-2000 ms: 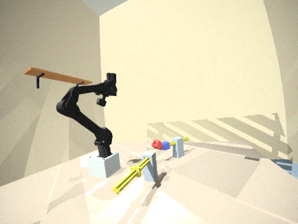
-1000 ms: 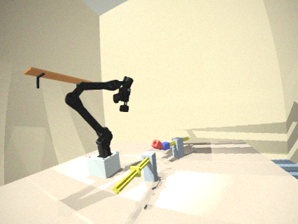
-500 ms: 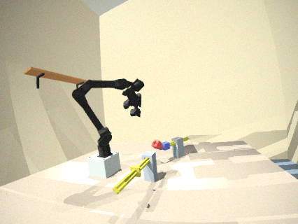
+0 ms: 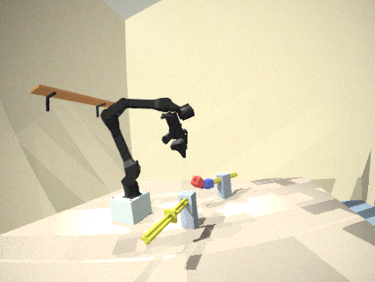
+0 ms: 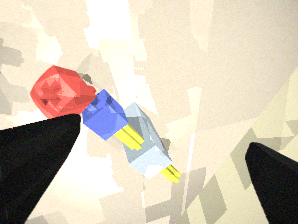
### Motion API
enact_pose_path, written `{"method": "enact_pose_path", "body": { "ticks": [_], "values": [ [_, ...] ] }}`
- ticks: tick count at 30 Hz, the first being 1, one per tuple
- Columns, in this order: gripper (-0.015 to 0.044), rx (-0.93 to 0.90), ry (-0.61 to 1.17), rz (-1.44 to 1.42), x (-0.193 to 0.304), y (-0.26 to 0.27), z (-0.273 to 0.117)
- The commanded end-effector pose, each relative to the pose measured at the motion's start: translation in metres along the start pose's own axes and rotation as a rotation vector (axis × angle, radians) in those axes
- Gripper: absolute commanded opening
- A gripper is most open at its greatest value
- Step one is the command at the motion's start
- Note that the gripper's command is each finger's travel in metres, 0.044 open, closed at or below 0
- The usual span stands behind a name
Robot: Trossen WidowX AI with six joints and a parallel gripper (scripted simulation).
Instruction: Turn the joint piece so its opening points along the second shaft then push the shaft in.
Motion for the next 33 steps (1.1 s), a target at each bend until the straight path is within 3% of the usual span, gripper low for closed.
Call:
{"method": "enact_pose_path", "body": {
  "ticks": [1,10,16,33],
  "values": [
    [0.0440,-0.113,-0.046,-0.036,0.005,0.022,0.001],
    [0.0440,-0.324,-0.233,-0.128,0.008,0.073,-0.002],
    [0.0440,-0.338,-0.250,-0.131,0.008,0.077,-0.002],
    [0.0440,-0.423,-0.194,0.329,0.011,0.077,0.004]
  ]
}}
Point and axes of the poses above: the point midway between the two fingers, 35 mm back from their tips, its own z axis out along the fingers, its own y axis across the jaws, x = y × z, the point moved 8 cm from there along -z, back along the fingers, and after that the axes turned 8 degrees about -z, right-handed, at the moved point
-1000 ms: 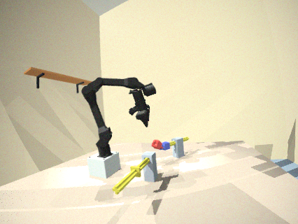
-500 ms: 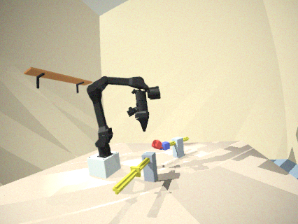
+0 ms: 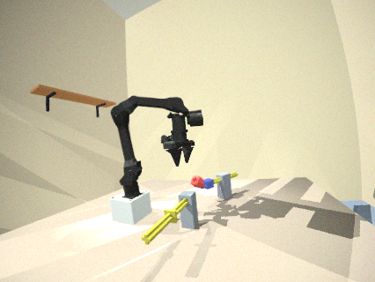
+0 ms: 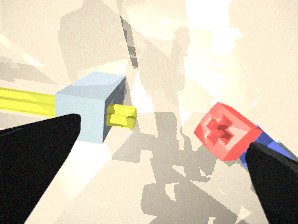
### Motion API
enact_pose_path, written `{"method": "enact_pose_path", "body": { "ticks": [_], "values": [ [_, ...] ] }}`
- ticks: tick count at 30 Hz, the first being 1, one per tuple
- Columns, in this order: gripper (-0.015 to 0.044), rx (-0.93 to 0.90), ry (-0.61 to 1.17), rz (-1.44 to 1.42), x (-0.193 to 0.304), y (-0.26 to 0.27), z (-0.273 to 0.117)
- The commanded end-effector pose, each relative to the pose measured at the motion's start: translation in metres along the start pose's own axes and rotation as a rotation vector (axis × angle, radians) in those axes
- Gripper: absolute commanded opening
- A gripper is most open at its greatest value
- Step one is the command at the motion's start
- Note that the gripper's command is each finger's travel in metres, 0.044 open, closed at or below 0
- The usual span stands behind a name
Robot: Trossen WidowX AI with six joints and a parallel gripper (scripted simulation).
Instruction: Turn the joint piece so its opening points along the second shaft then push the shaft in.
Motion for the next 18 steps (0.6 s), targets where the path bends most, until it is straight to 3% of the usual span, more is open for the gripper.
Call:
{"method": "enact_pose_path", "body": {
  "ticks": [1,18],
  "values": [
    [0.0440,-0.013,-0.007,0.109,0.0008,-0.0009,0.0012],
    [0.0440,-0.061,-0.016,0.593,0.0037,-0.0045,0.0058]
  ]
}}
Point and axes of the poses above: the point midway between the two fingers, 35 mm back from their tips, its own z axis out along the fingers, its own y axis across the jaws, x = y × z, the point moved 8 cm from there along -z, back along the fingers, and after that the axes turned 8 degrees about -z, right-handed, at the moved point
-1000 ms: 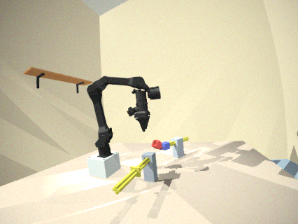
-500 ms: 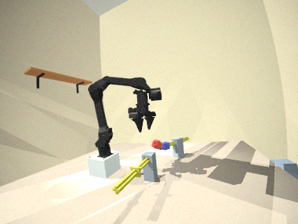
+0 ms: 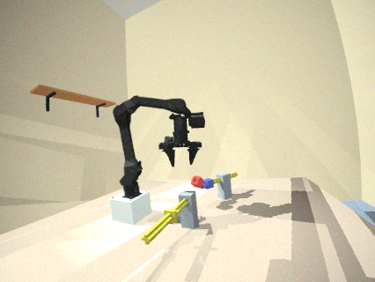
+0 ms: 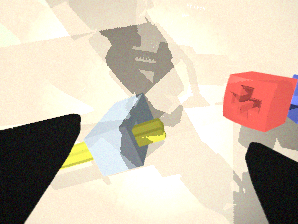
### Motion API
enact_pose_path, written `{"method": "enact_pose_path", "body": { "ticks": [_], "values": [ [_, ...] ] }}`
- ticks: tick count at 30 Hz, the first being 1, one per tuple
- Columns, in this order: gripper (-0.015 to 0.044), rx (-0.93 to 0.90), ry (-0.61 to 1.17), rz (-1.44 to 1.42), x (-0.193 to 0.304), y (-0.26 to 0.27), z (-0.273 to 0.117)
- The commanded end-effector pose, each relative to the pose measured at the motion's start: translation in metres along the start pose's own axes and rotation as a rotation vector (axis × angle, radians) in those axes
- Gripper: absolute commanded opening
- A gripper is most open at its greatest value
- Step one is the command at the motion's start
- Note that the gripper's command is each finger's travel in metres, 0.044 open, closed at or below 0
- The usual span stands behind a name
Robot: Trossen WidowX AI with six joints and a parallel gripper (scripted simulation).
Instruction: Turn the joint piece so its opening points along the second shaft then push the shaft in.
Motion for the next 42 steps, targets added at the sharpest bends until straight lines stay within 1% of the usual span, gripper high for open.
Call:
{"method": "enact_pose_path", "body": {
  "ticks": [1,21,42],
  "values": [
    [0.0440,-0.014,0.001,0.109,0.000,-0.001,0.001],
    [0.0440,-0.067,0.025,0.676,0.001,-0.007,0.006],
    [0.0440,-0.108,0.086,1.269,0.001,-0.013,0.012]
  ]
}}
Point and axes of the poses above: the point midway between the two fingers, 35 mm back from their tips, its own z axis out along the fingers, its own y axis across the jaws, x = y × z, the point moved 8 cm from there along -z, back along the fingers, and after that the axes turned 8 degrees about -z, right-handed, at the moved point
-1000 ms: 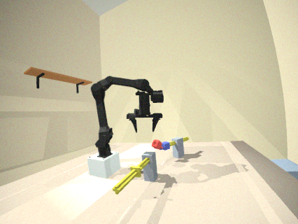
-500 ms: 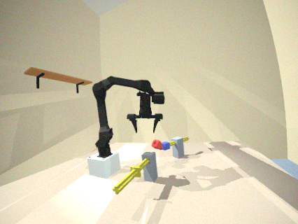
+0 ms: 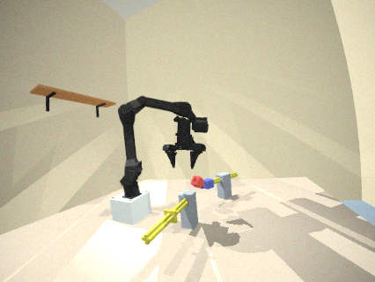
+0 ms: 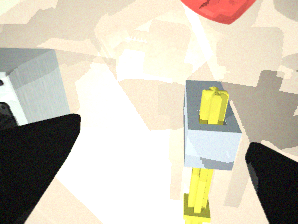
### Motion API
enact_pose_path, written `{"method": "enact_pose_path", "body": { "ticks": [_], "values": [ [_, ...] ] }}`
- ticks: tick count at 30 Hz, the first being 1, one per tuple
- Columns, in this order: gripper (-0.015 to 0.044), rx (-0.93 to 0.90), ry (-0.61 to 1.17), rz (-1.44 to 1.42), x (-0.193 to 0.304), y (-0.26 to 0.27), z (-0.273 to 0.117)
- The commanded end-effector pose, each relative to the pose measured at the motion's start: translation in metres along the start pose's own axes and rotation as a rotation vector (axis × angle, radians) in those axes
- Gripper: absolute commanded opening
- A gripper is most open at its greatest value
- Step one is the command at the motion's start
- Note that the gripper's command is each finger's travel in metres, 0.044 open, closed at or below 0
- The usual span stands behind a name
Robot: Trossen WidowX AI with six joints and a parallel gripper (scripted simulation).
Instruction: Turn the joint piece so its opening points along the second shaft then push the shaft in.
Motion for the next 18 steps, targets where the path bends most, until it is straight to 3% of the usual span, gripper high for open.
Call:
{"method": "enact_pose_path", "body": {
  "ticks": [1,12,18],
  "values": [
    [0.0440,-0.003,0.014,0.108,-0.001,-0.001,0.001],
    [0.0440,-0.004,0.030,0.263,-0.003,-0.001,0.003],
    [0.0440,-0.003,0.031,0.261,-0.008,-0.006,0.027]
  ]
}}
Point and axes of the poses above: the point midway between the two fingers, 35 mm back from their tips, its own z axis out along the fingers, its own y axis across the jaws, x = y × z, the point moved 8 cm from there along -z, back along the fingers, and after that the axes turned 8 degrees about -z, right-handed, at the moved point
